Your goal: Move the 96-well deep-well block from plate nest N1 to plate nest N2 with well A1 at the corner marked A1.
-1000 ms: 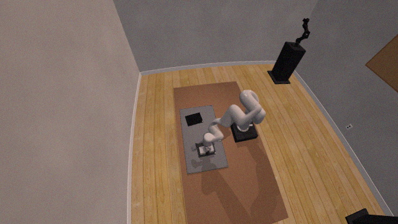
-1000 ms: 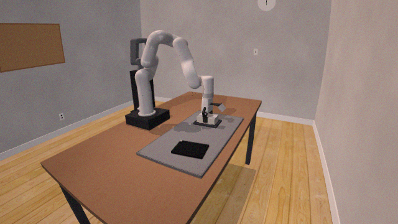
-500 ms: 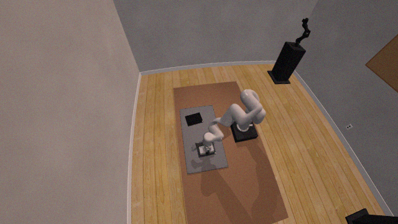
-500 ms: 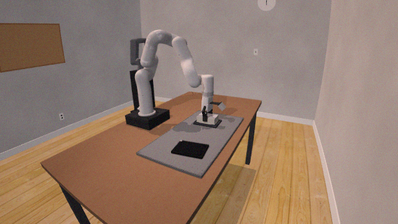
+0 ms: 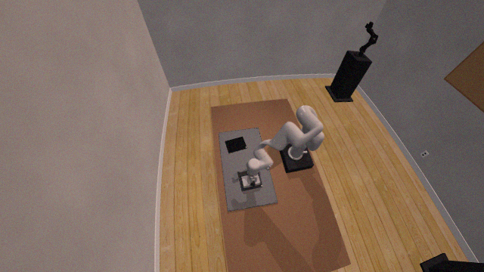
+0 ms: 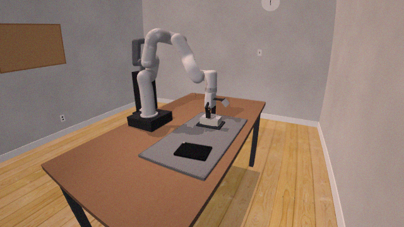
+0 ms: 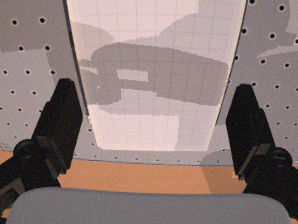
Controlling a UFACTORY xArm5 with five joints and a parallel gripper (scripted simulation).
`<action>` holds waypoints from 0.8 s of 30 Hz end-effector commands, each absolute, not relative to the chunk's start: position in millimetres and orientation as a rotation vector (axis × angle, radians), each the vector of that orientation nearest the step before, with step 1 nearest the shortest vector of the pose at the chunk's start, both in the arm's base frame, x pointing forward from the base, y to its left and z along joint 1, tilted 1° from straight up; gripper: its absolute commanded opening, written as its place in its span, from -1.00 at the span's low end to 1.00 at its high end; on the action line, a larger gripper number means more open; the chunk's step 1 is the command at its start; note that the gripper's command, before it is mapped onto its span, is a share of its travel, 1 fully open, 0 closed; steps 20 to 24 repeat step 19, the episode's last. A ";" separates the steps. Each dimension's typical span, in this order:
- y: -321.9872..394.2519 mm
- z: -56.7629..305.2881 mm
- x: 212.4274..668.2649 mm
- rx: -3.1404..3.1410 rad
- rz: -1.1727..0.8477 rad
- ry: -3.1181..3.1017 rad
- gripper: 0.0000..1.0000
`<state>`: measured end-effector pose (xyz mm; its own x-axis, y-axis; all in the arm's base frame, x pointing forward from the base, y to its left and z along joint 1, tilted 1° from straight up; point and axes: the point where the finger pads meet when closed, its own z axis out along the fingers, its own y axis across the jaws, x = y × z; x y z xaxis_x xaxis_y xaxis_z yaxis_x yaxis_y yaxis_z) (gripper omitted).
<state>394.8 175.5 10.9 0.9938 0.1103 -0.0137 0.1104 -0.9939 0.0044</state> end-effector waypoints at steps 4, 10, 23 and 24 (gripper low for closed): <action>175.7 26.1 396.2 3.133 -0.016 0.173 1.00; 175.5 42.1 396.6 3.133 -0.016 0.173 1.00; 175.2 63.5 397.0 3.133 -0.016 0.173 1.00; 175.2 63.5 397.0 3.133 -0.016 0.173 1.00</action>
